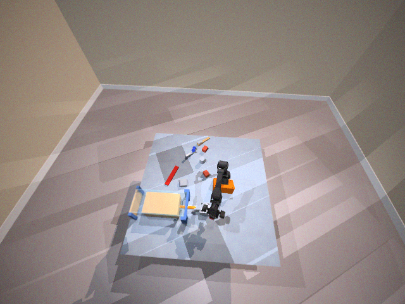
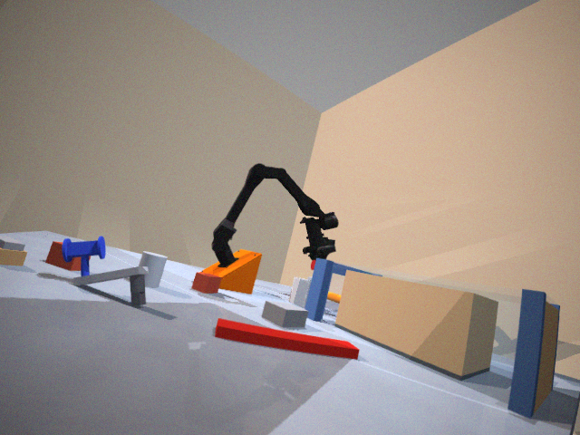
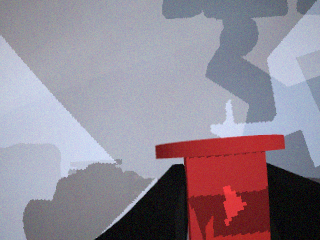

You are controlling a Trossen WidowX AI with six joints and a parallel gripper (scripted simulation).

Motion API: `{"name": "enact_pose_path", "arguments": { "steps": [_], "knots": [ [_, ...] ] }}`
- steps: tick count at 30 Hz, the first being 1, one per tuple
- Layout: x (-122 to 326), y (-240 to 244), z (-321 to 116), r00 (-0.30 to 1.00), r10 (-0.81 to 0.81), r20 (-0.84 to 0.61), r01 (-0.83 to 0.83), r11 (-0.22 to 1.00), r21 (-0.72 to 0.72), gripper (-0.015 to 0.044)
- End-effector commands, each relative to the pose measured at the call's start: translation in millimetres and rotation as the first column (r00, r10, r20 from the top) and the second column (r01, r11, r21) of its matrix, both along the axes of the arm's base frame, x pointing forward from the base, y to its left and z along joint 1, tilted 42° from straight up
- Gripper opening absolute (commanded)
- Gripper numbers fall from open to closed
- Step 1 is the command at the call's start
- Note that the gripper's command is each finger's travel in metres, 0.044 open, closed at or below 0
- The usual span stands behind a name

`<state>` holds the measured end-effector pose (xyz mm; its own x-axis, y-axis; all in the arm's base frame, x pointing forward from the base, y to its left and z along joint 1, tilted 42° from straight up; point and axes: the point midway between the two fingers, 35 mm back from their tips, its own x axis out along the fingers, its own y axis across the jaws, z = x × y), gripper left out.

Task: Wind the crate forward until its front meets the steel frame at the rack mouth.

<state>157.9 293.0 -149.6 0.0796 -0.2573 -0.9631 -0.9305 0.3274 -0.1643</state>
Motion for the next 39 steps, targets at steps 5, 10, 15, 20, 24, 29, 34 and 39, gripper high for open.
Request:
{"name": "enact_pose_path", "arguments": {
  "steps": [5, 10, 15, 20, 24, 29, 34, 39],
  "knots": [
    [-18, -13, 6, 1.000, 0.000, -0.026, -0.001, 1.000, -0.025, 0.0000],
    [-23, -18, 10, 1.000, 0.000, -0.027, -0.001, 1.000, -0.026, 0.0000],
    [-27, -22, 14, 1.000, 0.000, -0.027, -0.001, 1.000, -0.026, 0.0000],
    [-32, -27, 19, 1.000, 0.000, -0.028, -0.001, 1.000, -0.027, 0.0000],
    [-35, -31, 22, 1.000, 0.000, -0.028, -0.001, 1.000, -0.027, 0.0000],
    [-38, -35, 26, 1.000, 0.000, -0.028, -0.001, 1.000, -0.028, 0.0000],
    [-41, -41, 31, 1.000, 0.000, -0.029, -0.001, 1.000, -0.029, 0.0000],
    [-43, -46, 36, 1.000, 0.000, -0.029, -0.001, 1.000, -0.029, 0.0000]
  ]
}}
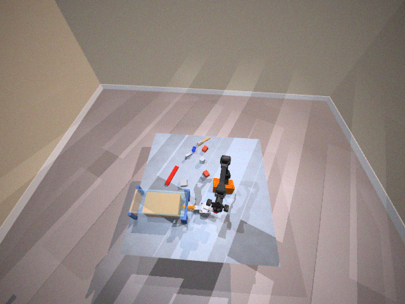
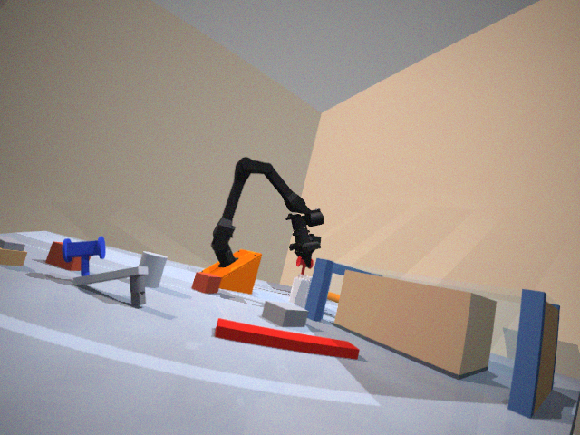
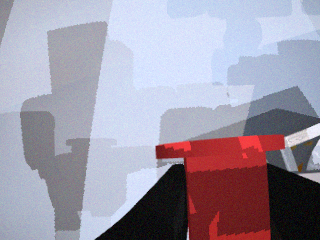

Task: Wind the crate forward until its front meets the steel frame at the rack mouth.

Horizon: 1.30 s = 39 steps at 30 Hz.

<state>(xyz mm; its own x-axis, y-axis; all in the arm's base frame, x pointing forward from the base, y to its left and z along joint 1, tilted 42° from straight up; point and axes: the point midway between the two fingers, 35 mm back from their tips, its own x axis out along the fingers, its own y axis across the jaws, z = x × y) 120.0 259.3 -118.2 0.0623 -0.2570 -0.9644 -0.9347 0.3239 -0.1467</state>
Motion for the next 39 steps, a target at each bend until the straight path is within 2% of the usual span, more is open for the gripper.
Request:
{"name": "enact_pose_path", "arguments": {
  "steps": [1, 39],
  "knots": [
    [-5, -14, 6, 1.000, -0.003, -0.010, 0.003, 1.000, -0.029, 0.0000],
    [5, -70, 50, 1.000, -0.004, -0.009, 0.003, 0.999, -0.036, 0.0000]
  ]
}}
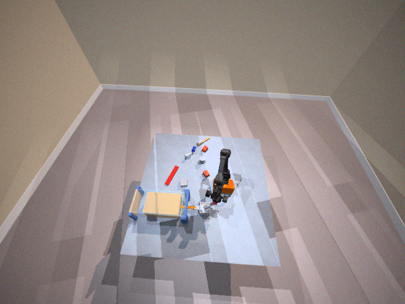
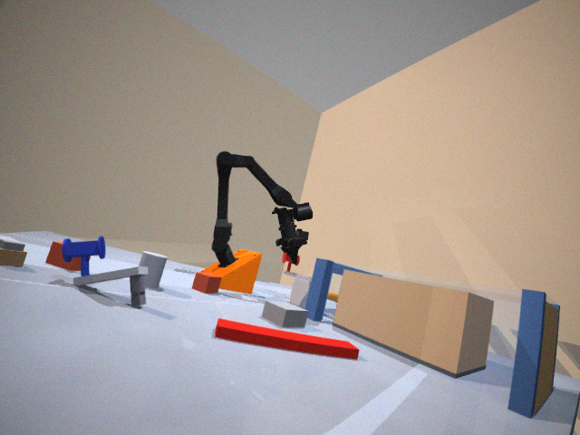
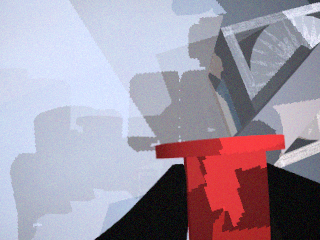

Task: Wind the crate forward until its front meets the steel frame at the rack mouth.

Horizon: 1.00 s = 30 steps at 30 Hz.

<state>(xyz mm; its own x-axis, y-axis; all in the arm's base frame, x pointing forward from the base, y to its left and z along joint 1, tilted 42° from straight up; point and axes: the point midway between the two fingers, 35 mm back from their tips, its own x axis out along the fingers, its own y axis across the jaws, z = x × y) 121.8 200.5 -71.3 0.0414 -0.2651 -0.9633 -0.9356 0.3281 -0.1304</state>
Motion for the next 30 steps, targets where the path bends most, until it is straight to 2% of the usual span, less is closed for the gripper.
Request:
{"name": "enact_pose_path", "arguments": {
  "steps": [1, 30],
  "knots": [
    [4, -13, 4, 1.000, 0.003, 0.011, -0.003, 1.000, -0.028, 0.0000],
    [34, -39, 23, 1.000, 0.003, 0.013, -0.002, 0.999, -0.032, 0.0000]
  ]
}}
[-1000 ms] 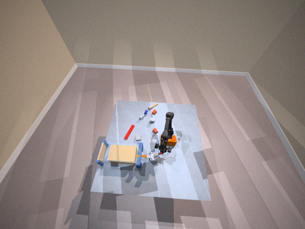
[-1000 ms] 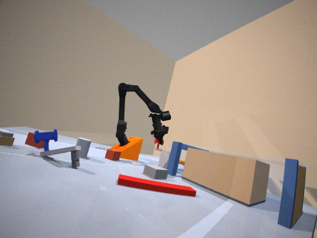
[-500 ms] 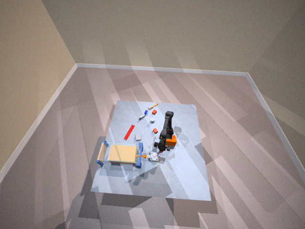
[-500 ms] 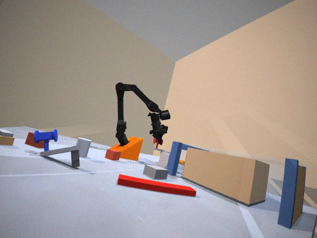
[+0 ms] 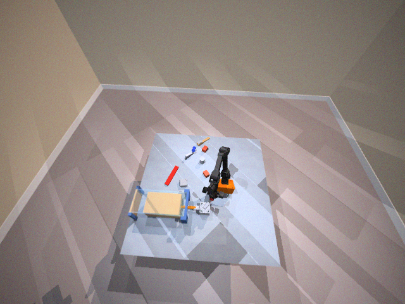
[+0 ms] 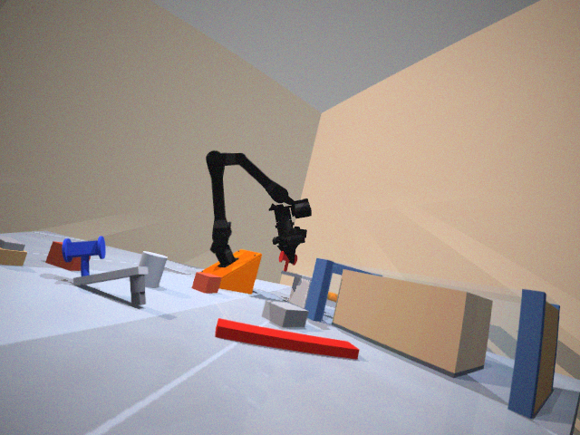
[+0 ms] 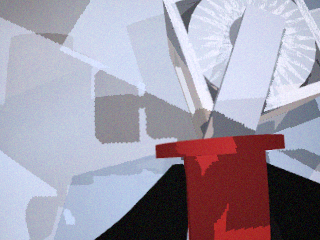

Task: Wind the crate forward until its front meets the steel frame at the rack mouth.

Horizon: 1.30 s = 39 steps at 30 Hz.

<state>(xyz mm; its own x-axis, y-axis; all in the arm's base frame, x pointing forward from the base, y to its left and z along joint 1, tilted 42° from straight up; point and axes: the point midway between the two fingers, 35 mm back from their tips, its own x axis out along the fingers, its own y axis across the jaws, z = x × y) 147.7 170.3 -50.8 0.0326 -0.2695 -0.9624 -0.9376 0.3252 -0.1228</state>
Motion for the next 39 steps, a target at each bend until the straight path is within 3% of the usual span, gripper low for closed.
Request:
{"name": "enact_pose_path", "arguments": {
  "steps": [1, 39],
  "knots": [
    [10, -10, 3, 1.000, 0.001, 0.023, 0.000, 1.000, -0.027, 0.0000],
    [64, -27, 10, 1.000, 0.001, 0.027, 0.000, 1.000, -0.029, 0.0000]
  ]
}}
